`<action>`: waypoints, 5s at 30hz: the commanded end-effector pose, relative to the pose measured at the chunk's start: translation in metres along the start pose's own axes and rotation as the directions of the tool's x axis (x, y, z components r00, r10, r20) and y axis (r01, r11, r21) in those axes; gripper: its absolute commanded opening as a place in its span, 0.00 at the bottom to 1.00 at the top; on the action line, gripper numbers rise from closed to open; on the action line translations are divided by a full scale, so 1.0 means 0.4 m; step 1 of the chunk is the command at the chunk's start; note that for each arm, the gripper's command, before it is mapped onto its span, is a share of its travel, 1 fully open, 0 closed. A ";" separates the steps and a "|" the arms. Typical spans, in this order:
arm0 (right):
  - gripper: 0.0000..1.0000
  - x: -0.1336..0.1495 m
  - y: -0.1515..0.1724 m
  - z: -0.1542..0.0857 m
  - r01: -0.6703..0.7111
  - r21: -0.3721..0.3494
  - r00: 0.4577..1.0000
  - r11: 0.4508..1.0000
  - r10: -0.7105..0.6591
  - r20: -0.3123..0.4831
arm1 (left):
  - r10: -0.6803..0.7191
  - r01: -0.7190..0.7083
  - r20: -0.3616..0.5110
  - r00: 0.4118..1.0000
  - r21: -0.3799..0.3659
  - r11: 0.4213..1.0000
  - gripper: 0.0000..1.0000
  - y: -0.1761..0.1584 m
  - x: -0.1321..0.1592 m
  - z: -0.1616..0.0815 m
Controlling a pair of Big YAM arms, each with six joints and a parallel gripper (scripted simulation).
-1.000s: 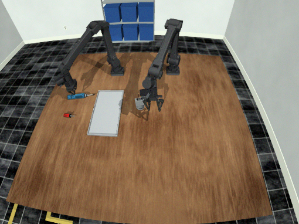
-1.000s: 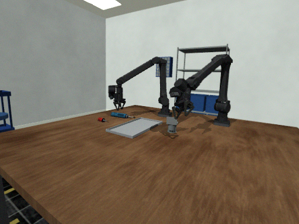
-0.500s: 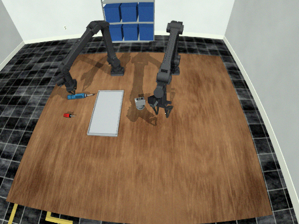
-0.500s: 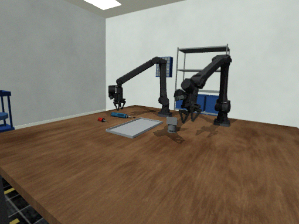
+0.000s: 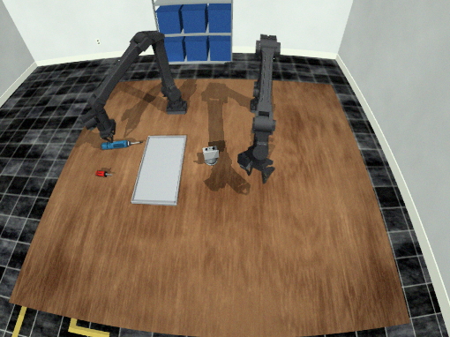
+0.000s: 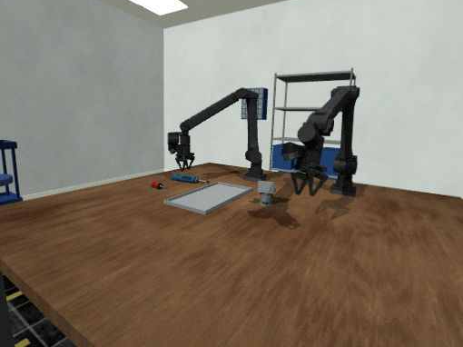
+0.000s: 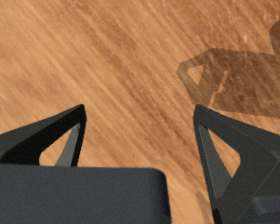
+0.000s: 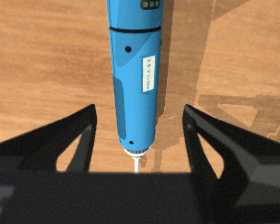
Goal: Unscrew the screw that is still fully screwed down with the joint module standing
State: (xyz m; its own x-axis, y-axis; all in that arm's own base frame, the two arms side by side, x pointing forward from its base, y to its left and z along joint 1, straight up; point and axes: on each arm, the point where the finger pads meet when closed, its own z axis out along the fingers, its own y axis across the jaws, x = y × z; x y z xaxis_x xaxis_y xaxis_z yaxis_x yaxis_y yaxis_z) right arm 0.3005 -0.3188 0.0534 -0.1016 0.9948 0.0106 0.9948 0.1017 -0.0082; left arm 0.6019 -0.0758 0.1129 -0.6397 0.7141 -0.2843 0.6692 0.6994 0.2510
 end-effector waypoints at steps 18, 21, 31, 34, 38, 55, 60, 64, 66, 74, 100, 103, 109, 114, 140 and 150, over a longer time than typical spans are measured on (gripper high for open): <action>0.65 -0.058 0.043 -0.071 0.002 -0.046 0.998 0.999 0.001 0.060 | 0.072 -0.072 0.012 0.997 0.206 0.976 0.86 0.299 0.159 -0.033; 0.65 -0.058 0.043 -0.071 0.002 -0.046 0.998 0.999 0.001 0.060 | 0.075 -0.077 0.018 0.997 0.238 0.968 0.86 0.325 0.185 -0.036; 0.65 -0.058 0.043 -0.071 0.002 -0.046 0.998 0.999 0.001 0.060 | 0.098 -0.104 0.036 0.995 0.222 0.969 0.86 0.312 0.148 -0.069; 0.65 -0.058 0.043 -0.071 0.002 -0.046 0.998 0.999 0.001 0.060 | 0.076 -0.078 0.019 0.997 0.234 0.969 0.86 0.303 0.180 -0.046; 0.65 -0.058 0.043 -0.071 0.002 -0.046 0.998 0.999 0.001 0.060 | 0.077 -0.080 0.023 0.997 0.226 0.971 0.86 0.330 0.181 -0.054; 0.65 -0.058 0.043 -0.071 0.002 -0.046 0.998 0.999 0.001 0.060 | 0.076 -0.078 0.019 0.997 0.234 0.969 0.86 0.303 0.180 -0.046; 0.65 -0.065 0.078 -0.049 0.028 -0.035 0.997 0.999 -0.025 0.075 | 0.076 -0.078 0.019 0.997 0.234 0.969 0.86 0.303 0.180 -0.046; 0.65 -0.101 0.160 -0.068 0.091 -0.020 0.984 0.996 -0.087 0.154 | 0.076 -0.078 0.019 0.997 0.234 0.969 0.86 0.303 0.180 -0.046; 0.65 -0.119 0.201 -0.077 0.117 -0.011 0.975 0.993 -0.113 0.193 | 0.076 -0.078 0.019 0.997 0.234 0.969 0.86 0.303 0.180 -0.046; 0.65 -0.175 0.268 -0.097 0.159 0.031 0.950 0.987 -0.162 0.267 | 0.076 -0.078 0.019 0.997 0.234 0.969 0.86 0.303 0.180 -0.046; 0.65 -0.188 0.746 -0.253 0.332 0.084 0.723 0.939 -0.311 0.617 | 0.076 -0.078 0.019 0.997 0.234 0.969 0.86 0.303 0.180 -0.046; 0.65 -0.179 0.812 -0.277 0.348 0.094 0.679 0.933 -0.320 0.661 | 0.076 -0.078 0.019 0.997 0.234 0.969 0.86 0.303 0.180 -0.046; 0.65 -0.166 0.850 -0.287 0.360 0.120 0.657 0.925 -0.343 0.671 | 0.076 -0.078 0.019 0.997 0.234 0.969 0.86 0.303 0.180 -0.046; 0.65 -0.132 0.947 -0.333 0.370 0.104 0.592 0.923 -0.320 0.740 | 0.076 -0.078 0.019 0.997 0.234 0.969 0.86 0.303 0.180 -0.046; 0.65 0.139 1.310 -0.502 0.401 0.115 0.316 0.909 -0.255 0.914 | 0.076 -0.078 0.019 0.997 0.234 0.969 0.86 0.303 0.180 -0.046; 0.65 0.259 1.384 -0.554 0.398 0.075 0.250 0.914 -0.187 0.950 | 0.076 -0.078 0.019 0.997 0.234 0.969 0.86 0.303 0.180 -0.046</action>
State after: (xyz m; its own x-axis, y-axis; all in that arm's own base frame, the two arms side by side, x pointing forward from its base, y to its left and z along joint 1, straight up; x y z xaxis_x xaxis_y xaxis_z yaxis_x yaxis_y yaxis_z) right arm 0.8118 -0.1880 0.2347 -0.2925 0.2673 -0.9182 0.8717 0.4694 -0.1411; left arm 0.6189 0.0588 0.1214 -0.5948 0.7599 -0.2622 0.7852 0.6191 0.0131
